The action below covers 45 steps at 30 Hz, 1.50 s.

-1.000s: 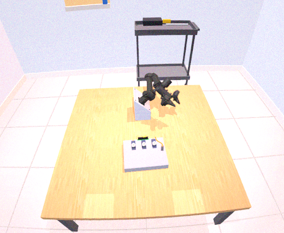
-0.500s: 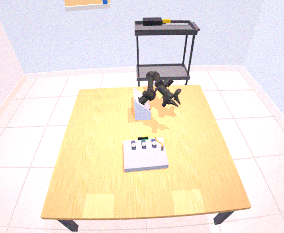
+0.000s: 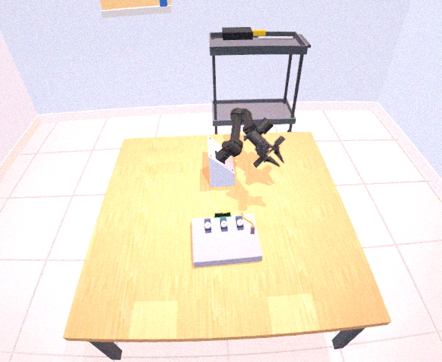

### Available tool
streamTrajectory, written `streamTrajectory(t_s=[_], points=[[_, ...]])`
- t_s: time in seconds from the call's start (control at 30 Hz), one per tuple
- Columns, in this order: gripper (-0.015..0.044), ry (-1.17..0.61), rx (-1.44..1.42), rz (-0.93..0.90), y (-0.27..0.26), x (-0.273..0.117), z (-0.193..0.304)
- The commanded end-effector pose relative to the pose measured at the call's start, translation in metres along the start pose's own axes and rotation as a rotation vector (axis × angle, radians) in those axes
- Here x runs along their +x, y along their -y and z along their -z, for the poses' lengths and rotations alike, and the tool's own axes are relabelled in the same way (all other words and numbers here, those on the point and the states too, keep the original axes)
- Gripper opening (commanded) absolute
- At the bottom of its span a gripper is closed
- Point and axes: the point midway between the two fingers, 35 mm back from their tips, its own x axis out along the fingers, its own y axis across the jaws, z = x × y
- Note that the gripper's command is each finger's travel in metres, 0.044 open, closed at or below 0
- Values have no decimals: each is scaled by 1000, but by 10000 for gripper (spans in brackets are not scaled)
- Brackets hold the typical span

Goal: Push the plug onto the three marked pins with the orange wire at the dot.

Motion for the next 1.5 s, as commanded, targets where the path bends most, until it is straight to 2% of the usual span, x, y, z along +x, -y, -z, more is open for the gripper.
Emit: streamTrajectory(t_s=[0.0, 0.7, 1.47], points=[[115, 43, -76, -3, -5, 2, -8], [115, 251, -423, 44, -26, 8, -52], [115, 459, -797, 192, -44, 10, -102]])
